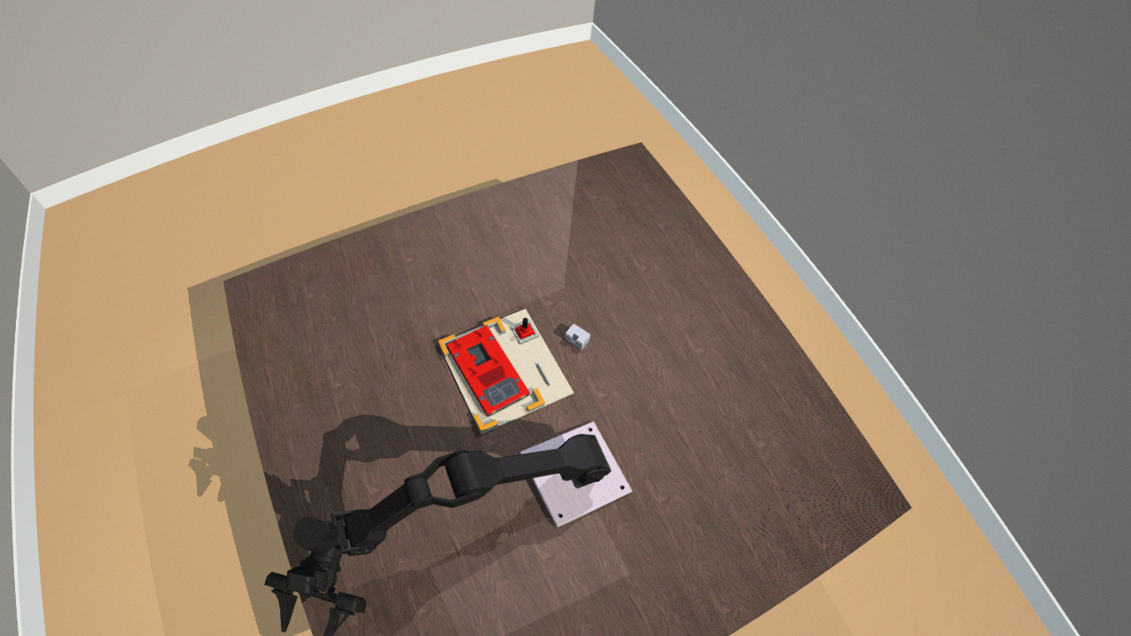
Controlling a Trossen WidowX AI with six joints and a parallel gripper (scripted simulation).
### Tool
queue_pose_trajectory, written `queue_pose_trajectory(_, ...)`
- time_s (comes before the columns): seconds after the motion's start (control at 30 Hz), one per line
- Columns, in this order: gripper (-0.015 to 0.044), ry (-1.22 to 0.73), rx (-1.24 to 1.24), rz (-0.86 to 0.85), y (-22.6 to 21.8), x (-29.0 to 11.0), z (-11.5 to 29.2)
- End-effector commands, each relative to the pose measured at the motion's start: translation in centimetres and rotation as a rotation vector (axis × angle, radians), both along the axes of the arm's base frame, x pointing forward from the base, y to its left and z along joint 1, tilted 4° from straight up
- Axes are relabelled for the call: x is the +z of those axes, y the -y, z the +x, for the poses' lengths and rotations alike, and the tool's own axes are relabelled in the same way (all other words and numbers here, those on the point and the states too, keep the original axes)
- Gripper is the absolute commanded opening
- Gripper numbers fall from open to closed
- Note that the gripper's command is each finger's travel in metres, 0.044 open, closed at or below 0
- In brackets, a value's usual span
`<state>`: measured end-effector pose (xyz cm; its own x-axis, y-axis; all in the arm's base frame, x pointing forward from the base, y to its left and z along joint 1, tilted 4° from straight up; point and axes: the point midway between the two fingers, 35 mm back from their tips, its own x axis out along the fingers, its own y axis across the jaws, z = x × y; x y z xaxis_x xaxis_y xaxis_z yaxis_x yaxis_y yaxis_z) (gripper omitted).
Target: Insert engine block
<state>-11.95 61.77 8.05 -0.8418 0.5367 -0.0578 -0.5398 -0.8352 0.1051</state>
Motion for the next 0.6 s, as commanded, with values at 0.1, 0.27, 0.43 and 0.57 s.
queue_pose_trajectory(0.1,0.044,0.0,-0.019,-0.008,-0.2,0.1,0.8)
queue_pose_trajectory(0.27,0.044,0.0,-0.126,-0.055,-0.8,0.8,5.7)
queue_pose_trajectory(0.43,0.044,-0.01,-0.255,-0.127,-0.9,1.5,11.4)
queue_pose_trajectory(0.57,0.044,-0.024,-0.36,-0.193,-0.5,1.9,16.0)
